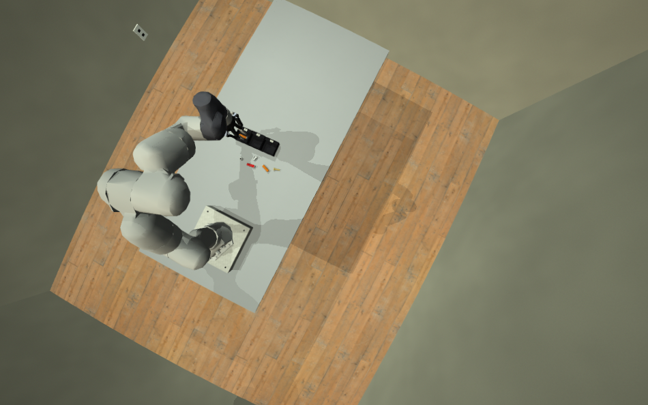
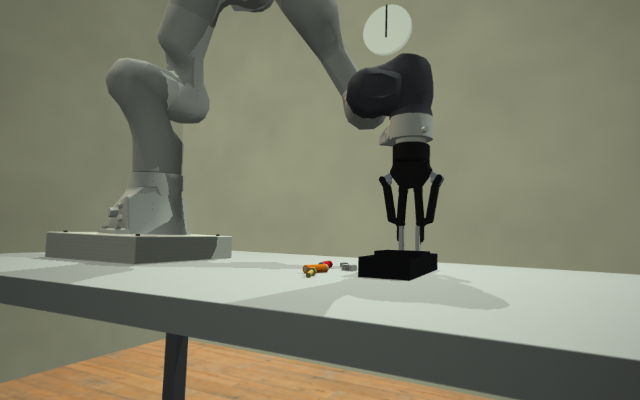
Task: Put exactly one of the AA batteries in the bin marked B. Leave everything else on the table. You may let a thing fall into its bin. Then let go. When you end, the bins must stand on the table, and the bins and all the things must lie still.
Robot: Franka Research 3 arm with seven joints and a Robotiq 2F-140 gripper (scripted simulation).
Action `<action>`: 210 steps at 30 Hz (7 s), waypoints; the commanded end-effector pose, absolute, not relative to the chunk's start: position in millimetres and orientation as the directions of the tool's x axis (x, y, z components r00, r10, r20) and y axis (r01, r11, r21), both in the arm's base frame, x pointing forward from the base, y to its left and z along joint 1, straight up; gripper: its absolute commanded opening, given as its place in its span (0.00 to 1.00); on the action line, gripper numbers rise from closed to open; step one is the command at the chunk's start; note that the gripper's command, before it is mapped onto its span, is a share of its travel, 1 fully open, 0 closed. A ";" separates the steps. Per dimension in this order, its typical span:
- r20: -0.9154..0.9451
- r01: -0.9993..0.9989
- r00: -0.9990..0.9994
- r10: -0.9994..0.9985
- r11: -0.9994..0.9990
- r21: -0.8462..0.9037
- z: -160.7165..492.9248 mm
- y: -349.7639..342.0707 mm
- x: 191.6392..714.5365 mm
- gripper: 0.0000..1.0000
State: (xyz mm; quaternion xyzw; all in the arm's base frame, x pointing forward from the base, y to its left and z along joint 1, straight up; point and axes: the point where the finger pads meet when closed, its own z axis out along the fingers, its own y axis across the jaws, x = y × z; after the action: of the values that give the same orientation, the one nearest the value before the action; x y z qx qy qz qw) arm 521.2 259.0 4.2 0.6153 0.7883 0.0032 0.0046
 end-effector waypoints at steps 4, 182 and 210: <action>-0.003 0.971 -0.239 0.971 0.239 0.008 12.3 258.9 520.2 0.17; -0.003 0.971 -0.239 0.971 0.239 0.008 169.5 258.5 517.5 1.00; -0.003 0.971 -0.239 0.971 0.239 0.008 169.5 258.5 517.5 1.00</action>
State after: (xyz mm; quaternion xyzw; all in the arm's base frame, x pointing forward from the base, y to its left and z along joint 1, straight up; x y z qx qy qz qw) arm 517.6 257.9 168.3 0.6183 0.7860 0.0018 0.0045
